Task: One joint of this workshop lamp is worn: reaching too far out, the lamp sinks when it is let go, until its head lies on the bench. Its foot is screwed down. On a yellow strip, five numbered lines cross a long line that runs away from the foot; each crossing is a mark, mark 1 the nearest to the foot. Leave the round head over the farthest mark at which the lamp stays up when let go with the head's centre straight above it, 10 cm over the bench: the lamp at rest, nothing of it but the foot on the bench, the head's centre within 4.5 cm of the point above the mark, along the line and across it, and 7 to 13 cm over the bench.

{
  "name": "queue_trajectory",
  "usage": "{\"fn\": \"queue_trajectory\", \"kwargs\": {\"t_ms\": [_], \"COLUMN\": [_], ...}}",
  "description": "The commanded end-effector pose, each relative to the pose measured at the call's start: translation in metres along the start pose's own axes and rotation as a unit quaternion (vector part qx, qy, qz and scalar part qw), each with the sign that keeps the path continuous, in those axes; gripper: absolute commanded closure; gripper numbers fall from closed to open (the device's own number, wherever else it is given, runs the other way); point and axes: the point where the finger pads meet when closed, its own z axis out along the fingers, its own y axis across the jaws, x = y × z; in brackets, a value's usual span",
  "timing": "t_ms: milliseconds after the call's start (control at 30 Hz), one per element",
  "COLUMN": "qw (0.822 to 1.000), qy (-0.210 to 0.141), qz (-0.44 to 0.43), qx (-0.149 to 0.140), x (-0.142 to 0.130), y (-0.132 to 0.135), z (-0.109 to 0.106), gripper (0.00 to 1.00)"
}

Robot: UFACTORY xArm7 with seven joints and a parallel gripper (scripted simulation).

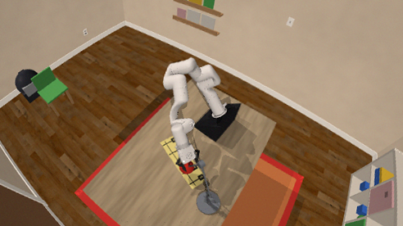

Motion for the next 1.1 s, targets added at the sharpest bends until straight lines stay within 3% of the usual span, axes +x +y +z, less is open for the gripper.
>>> {"fn": "queue_trajectory", "kwargs": {"t_ms": [0, 100, 1067], "qw": [1.000, 1.000, 1.000], "qy": [-0.002, -0.002, -0.003], "qz": [-0.001, -0.001, -0.001], "qx": [0.001, 0.001, 0.002], "x": [-0.002, -0.002, -0.003], "y": [-0.001, -0.001, 0.000], "z": [-0.001, -0.001, -0.115], "gripper": [0.00, 0.00, 0.00]}}
